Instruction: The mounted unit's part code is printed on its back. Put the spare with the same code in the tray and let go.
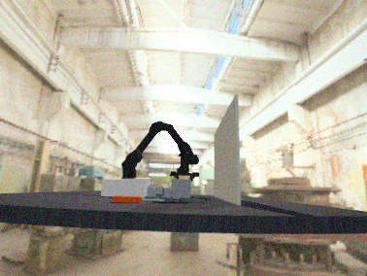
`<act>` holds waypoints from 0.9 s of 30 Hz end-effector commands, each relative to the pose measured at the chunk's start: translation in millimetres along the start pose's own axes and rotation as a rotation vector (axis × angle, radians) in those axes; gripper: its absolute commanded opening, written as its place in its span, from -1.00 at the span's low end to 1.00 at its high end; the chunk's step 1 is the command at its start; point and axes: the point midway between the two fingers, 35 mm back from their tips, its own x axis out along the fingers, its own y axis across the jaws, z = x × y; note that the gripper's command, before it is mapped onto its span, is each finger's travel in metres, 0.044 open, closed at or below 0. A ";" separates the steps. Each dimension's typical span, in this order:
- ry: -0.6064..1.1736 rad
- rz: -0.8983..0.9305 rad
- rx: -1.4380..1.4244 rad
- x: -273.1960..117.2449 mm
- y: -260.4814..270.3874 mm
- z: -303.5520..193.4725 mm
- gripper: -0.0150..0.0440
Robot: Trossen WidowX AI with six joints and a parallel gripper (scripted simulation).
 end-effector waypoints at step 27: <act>0.008 0.010 -0.004 38.8 4.1 -3.1 0.53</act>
